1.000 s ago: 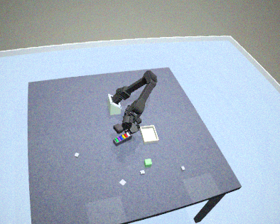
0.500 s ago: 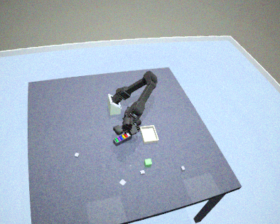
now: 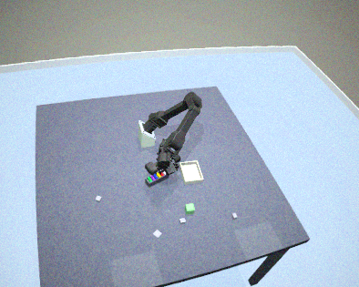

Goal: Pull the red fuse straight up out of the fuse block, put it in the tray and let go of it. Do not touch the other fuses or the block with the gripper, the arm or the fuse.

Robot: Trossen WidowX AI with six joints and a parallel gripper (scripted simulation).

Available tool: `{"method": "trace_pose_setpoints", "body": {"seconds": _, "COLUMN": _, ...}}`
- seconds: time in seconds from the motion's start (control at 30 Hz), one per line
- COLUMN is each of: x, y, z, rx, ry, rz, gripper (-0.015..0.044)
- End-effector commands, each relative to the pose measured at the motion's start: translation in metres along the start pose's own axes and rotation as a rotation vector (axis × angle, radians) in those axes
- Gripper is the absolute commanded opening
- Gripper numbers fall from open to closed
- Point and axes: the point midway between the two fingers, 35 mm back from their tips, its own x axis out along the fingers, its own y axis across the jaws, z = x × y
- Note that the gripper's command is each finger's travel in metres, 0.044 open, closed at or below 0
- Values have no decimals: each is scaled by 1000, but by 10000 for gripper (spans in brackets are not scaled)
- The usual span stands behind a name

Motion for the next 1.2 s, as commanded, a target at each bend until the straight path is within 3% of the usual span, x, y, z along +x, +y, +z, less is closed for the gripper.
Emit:
{"method": "trace_pose_setpoints", "body": {"seconds": 0.0, "x": 3, "y": 1, "z": -1, "rx": 7, "ry": -1, "rz": 5, "gripper": 67}}
{"method": "trace_pose_setpoints", "body": {"seconds": 0.9, "x": 13, "y": 1, "z": -1, "rx": 7, "ry": -1, "rz": 6, "gripper": 67}}
{"method": "trace_pose_setpoints", "body": {"seconds": 1.17, "x": 12, "y": 0, "z": -1, "rx": 1, "ry": 1, "rz": 2, "gripper": 14}}
